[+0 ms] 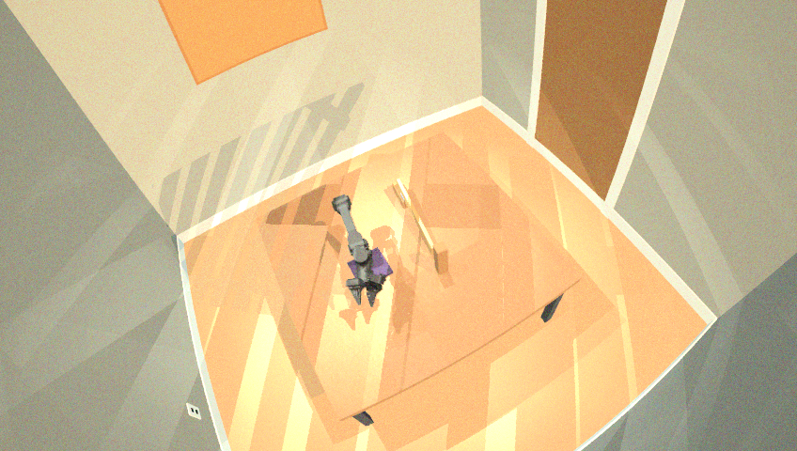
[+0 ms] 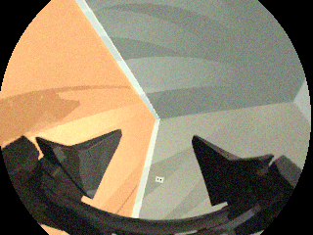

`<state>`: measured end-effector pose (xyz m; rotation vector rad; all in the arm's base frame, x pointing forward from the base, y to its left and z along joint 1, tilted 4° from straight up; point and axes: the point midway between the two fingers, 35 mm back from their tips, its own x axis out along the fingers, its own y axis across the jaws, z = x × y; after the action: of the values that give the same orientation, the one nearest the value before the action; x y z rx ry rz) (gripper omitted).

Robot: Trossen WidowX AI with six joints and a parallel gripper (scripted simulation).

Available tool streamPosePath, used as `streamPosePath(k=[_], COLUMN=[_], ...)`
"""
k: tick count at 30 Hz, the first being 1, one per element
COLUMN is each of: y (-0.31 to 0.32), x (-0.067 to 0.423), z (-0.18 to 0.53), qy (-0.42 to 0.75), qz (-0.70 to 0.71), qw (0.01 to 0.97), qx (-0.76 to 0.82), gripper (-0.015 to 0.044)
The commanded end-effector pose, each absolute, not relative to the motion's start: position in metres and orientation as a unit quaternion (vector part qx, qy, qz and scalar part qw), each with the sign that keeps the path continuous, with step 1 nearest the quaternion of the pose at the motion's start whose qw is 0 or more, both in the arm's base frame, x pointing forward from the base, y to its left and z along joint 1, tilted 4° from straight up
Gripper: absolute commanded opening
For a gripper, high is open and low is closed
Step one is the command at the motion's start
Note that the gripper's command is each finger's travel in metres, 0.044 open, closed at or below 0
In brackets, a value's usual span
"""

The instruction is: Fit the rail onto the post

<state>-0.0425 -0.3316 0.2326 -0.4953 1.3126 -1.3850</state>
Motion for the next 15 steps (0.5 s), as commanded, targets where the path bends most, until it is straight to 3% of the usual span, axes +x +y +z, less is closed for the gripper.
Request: streamPosePath(k=[1,15], y=[-0.342,-0.318], x=[0.003,0.166], z=[0.235,0.238], qy=[0.557,0.532], qz=[-0.522,-0.274], qw=[0.598,0.713], qx=[-0.245,-0.366], gripper=[0.0440,0.0440])
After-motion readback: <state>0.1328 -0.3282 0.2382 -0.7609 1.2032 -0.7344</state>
